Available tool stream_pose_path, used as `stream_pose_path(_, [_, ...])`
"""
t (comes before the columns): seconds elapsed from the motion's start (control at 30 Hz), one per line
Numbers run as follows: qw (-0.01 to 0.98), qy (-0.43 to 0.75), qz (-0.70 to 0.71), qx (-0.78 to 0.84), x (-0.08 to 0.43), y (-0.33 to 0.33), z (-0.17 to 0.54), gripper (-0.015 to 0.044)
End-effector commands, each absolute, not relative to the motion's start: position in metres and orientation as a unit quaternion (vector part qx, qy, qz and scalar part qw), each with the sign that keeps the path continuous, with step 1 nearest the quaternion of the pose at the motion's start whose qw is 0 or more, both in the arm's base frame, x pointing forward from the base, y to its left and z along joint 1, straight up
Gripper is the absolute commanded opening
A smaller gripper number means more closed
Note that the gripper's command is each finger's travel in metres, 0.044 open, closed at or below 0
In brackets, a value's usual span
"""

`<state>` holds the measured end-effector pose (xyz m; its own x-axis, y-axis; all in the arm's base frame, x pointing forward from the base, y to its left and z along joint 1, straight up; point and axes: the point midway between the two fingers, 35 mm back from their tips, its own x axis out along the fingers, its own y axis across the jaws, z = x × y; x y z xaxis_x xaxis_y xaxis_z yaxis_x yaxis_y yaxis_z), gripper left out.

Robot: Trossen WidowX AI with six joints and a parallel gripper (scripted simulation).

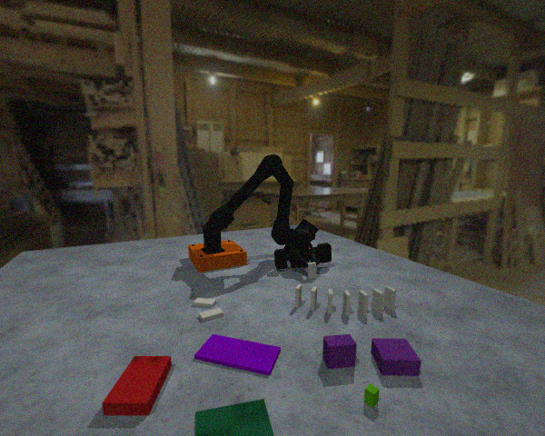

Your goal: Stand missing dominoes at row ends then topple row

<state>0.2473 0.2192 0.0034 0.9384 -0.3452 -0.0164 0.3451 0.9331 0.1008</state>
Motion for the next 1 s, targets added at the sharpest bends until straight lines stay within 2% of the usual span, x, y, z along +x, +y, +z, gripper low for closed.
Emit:
stream_pose_path(0.0, [0.984, 0.001, -0.175, 0.037, 0.245, 0.213, 0.000, 0.0107])
stream_pose_path(0.93, [0.981, -0.009, -0.185, 0.050, 0.238, 0.197, 0.007, 0.0107])
stream_pose_path(0.97, [0.981, -0.009, -0.185, 0.050, 0.238, 0.197, 0.007, 0.0133])
